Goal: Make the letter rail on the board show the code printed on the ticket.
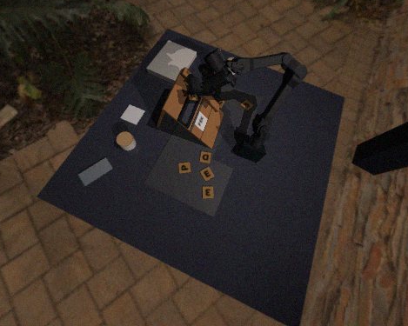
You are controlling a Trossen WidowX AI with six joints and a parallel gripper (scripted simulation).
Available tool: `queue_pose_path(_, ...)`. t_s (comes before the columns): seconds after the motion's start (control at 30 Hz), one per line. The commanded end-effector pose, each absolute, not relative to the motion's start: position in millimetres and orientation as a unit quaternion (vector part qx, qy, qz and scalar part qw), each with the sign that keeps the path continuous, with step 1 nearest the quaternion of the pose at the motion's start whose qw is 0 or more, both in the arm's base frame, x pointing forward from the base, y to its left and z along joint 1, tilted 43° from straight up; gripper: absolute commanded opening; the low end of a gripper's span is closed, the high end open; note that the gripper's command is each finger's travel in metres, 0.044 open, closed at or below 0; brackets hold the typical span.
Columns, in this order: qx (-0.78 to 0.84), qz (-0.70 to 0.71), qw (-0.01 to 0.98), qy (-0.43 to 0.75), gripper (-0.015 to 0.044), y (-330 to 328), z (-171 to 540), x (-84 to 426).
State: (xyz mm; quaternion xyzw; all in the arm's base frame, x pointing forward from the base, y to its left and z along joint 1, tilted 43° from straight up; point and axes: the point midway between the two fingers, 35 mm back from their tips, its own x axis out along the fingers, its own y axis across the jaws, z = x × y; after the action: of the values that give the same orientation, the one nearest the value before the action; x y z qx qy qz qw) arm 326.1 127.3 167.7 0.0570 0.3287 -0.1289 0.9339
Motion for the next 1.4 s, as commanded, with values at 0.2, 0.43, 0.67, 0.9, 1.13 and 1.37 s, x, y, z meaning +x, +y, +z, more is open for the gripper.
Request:
queue_pose_path(0.2, -0.048, -0.101, 0.93, 0.349, 0.0, 173, 126, 318)
queue_pose_path(0.43, -0.123, -0.082, 0.923, 0.354, 0.0, 200, 96, 307)
queue_pose_path(0.67, -0.199, -0.061, 0.913, 0.351, 0.0, 225, 66, 291)
queue_pose_path(0.9, -0.276, -0.039, 0.898, 0.34, 0.0, 246, 36, 271)
queue_pose_path(1.13, -0.351, -0.017, 0.879, 0.321, 0.0, 263, 7, 248)
queue_pose_path(1.37, -0.378, -0.009, 0.872, 0.312, 0.0, 268, -3, 240)
